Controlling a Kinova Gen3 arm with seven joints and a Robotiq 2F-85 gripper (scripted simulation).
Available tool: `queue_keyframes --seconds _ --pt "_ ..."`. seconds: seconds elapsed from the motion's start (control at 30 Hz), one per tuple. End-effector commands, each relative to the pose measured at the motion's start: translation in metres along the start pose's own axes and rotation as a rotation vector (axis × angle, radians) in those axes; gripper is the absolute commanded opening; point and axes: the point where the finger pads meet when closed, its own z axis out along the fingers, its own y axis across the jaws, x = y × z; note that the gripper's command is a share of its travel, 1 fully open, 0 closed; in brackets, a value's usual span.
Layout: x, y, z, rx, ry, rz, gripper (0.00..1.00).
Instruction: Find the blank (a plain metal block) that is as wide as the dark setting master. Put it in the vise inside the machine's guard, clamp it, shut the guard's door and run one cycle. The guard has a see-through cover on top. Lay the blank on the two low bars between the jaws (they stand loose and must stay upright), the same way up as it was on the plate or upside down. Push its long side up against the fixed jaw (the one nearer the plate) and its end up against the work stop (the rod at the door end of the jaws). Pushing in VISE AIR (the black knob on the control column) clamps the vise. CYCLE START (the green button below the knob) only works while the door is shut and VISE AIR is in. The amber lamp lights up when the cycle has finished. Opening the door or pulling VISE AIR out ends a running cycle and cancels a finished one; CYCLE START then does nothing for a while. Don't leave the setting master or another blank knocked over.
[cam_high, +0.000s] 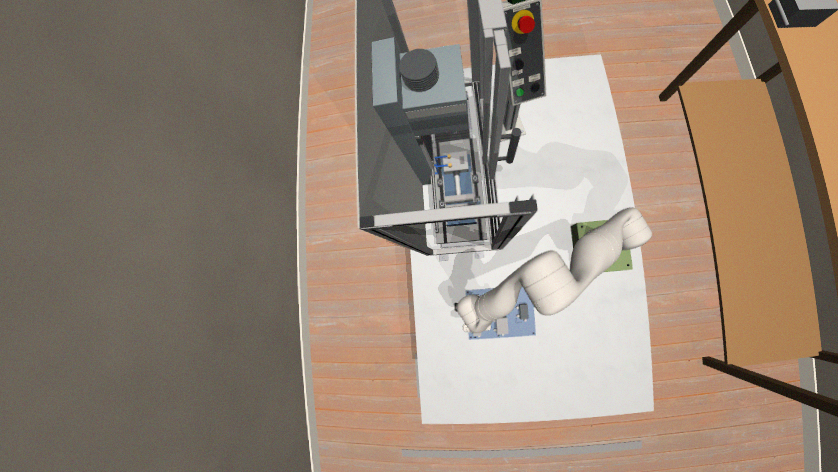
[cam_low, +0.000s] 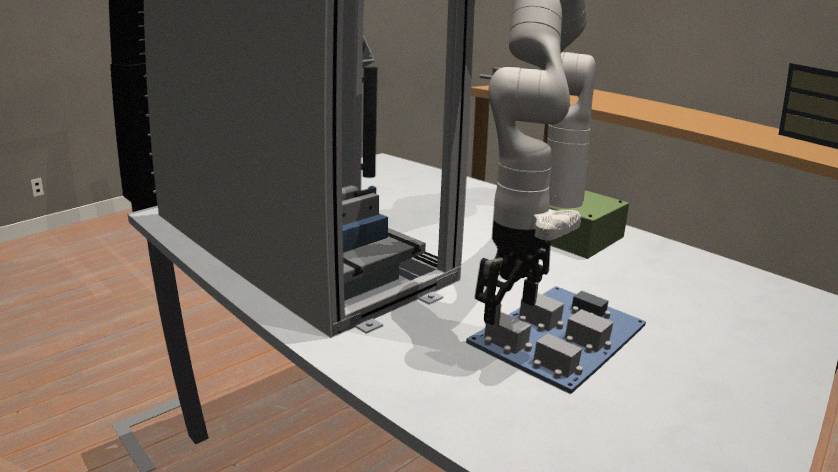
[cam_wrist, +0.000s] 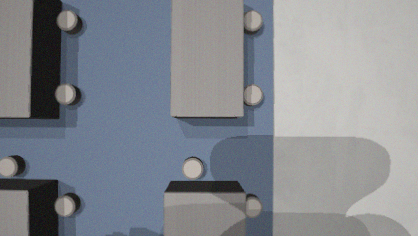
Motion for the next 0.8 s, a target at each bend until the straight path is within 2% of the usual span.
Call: queue_keyframes --seconds 0.0,0.77 --pt "-0.0002 0.0012 0.0032 -0.005 -0.005 -0.007 1.0" --pt "0.0001 0.0004 0.007 -0.005 -0.005 -0.007 1.0"
